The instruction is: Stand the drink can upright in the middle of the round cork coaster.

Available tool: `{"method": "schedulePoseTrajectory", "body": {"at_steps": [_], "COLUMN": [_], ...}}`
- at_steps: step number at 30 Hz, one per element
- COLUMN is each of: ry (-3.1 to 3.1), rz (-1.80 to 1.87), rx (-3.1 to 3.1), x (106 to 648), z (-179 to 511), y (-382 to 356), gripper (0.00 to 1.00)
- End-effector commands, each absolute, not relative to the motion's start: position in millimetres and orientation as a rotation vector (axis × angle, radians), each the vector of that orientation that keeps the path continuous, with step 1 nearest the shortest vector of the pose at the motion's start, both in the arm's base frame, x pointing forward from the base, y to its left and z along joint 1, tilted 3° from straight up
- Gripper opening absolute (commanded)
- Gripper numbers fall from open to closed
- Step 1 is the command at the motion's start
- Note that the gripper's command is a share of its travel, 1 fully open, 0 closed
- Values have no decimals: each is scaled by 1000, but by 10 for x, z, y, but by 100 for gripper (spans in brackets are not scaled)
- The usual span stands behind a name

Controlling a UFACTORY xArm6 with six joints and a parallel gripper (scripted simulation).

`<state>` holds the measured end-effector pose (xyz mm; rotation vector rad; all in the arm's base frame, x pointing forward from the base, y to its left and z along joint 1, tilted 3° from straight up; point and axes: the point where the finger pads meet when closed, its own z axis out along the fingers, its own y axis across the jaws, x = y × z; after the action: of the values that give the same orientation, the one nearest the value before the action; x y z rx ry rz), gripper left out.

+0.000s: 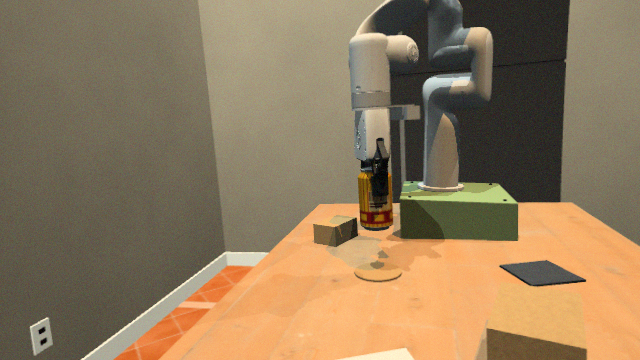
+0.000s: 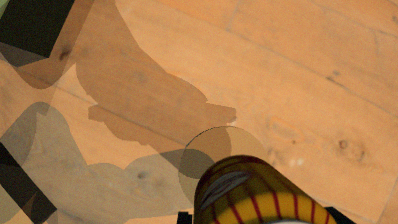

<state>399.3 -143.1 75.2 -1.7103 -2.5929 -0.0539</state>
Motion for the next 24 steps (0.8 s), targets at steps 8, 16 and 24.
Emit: {"method": "schedulePoseTrajectory", "body": {"at_steps": [8,16,24], "ry": [-2594,-2593,-2593], "rz": [-54,-54,-54], "rx": [-1711,-1711,-1711], "x": [3992,3991,3988], "z": [3,-49,-132], "y": [-1398,-1396,-1392], "gripper": [0,0,0]}}
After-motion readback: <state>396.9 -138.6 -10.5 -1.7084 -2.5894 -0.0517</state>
